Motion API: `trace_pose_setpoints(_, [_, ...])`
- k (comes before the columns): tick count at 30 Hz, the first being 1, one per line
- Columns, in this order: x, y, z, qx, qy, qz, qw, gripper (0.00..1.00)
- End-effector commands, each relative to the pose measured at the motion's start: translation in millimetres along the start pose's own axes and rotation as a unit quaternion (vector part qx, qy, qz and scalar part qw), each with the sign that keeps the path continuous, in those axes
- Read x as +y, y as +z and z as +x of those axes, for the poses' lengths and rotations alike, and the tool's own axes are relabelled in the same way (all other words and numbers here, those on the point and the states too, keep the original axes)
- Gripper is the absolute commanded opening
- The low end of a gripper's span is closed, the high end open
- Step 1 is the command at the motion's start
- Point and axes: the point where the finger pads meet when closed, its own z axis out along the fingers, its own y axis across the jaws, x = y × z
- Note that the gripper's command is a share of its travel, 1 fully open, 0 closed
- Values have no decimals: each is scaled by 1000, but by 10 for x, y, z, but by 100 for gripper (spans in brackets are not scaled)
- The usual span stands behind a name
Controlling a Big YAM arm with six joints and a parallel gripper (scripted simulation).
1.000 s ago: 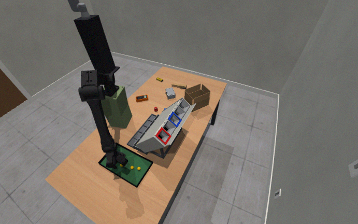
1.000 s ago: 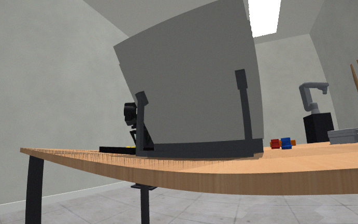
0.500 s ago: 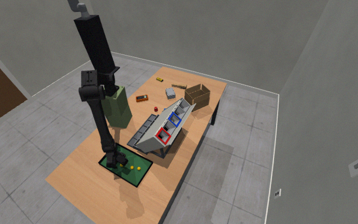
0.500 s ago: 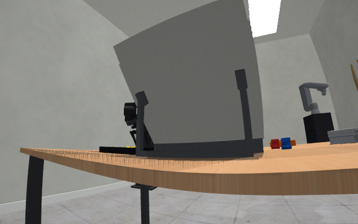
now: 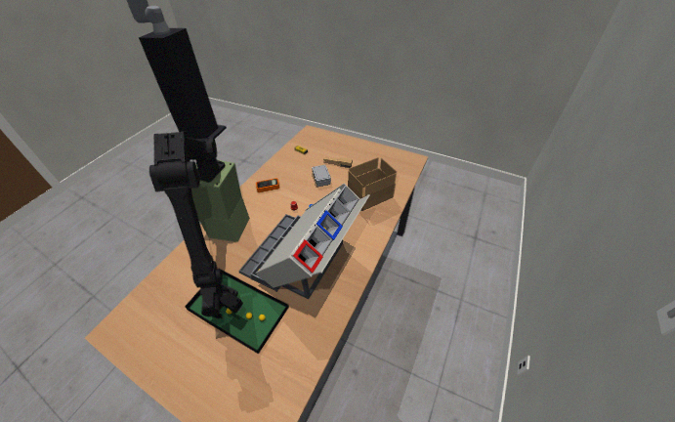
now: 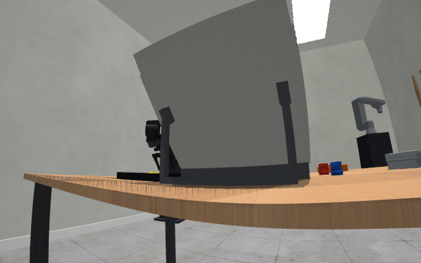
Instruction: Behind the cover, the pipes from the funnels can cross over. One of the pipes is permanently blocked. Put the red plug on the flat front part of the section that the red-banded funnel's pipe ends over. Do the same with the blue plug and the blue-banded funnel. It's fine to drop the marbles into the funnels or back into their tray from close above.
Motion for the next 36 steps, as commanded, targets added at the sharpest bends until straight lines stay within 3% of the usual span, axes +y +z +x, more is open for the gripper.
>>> trace_pose_setpoints(1, [-14, 126, -65, -5, -1, 3, 1000, 80])
trace_pose_setpoints(7, [-24, 222, -49, -5, -1, 3, 1000, 80])
trace_pose_setpoints(36, [19, 333, -65, -7, 2, 8, 1000, 80])
